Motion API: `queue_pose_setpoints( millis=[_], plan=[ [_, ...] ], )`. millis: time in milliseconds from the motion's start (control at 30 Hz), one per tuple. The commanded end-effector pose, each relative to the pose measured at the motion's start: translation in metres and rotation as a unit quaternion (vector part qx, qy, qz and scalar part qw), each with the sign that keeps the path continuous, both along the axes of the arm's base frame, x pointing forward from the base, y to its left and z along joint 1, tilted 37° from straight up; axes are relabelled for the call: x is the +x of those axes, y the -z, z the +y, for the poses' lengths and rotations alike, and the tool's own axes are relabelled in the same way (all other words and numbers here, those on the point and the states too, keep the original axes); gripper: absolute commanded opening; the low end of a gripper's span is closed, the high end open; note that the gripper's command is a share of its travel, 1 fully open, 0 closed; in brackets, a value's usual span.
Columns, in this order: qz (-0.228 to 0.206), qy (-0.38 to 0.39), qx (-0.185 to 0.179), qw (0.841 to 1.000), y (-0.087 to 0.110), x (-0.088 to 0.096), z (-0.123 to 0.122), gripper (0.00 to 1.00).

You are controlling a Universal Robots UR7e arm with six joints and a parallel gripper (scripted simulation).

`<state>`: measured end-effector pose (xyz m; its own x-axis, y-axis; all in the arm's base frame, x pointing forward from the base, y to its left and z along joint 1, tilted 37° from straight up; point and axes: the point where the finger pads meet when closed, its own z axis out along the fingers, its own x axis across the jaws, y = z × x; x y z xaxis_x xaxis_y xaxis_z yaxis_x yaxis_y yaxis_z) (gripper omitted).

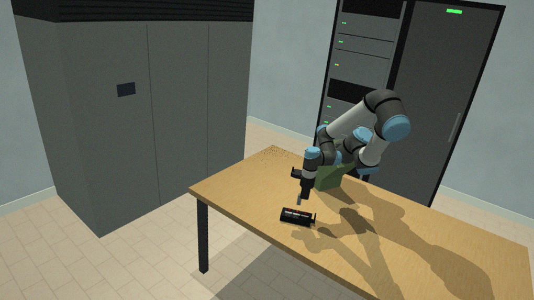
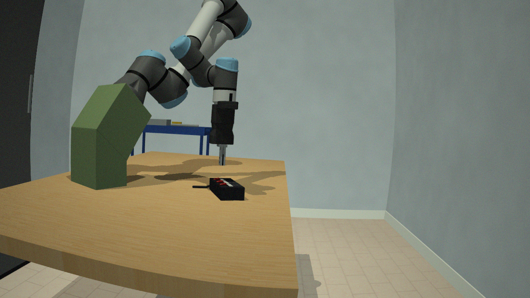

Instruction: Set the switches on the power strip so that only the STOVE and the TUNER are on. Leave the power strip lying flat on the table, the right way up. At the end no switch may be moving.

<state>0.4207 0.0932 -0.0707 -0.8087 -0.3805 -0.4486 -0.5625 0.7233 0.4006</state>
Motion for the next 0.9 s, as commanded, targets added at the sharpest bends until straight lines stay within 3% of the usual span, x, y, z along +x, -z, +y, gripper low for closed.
queue_pose_setpoints(
  millis=[0, 867],
  plan=[
    [0.000, 0.000, 0.000, 1.000, 0.000, 0.000, 0.000, 0.00],
    [0.000, 0.000, 0.000, 1.000, 0.017, 0.004, 0.012, 0.00]
  ],
)
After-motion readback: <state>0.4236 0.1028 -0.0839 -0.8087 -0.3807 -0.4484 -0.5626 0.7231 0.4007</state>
